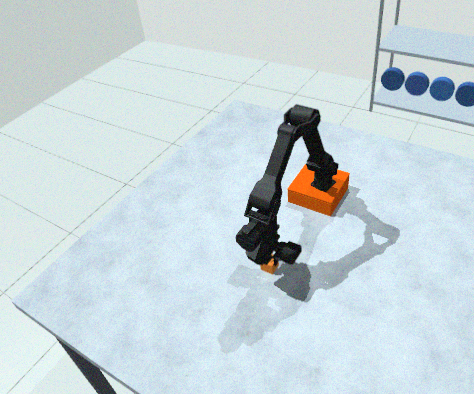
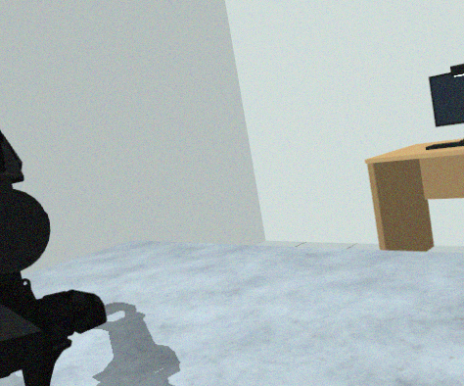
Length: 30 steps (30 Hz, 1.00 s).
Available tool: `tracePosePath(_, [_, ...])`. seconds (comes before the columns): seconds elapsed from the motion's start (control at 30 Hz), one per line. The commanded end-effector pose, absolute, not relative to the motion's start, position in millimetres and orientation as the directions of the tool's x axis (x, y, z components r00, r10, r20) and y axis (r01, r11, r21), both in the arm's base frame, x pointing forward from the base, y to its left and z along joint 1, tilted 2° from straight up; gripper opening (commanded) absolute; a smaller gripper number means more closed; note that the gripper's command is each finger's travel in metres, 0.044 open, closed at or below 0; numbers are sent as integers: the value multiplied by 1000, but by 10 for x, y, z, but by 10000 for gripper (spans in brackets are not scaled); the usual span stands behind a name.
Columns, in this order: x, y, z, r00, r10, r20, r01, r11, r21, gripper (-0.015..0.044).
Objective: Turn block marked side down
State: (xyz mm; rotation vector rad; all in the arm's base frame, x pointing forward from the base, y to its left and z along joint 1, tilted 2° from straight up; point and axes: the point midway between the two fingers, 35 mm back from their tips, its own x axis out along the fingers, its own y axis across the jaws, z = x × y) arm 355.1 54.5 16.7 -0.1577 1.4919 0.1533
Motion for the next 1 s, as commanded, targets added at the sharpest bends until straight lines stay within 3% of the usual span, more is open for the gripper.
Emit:
tracePosePath(0.0, [3545, 538, 149, 70, 0, -998, -195, 981, -13, 90])
tracePosePath(0.17, [3537, 539, 338, 70, 0, -998, -195, 981, -13, 0])
tracePosePath(0.43, [3529, 539, 444, 80, 2, -997, -194, 981, -13, 0])
tracePosePath(0.97, [3553, 540, 354, 318, 52, -947, -193, 981, -11, 0])
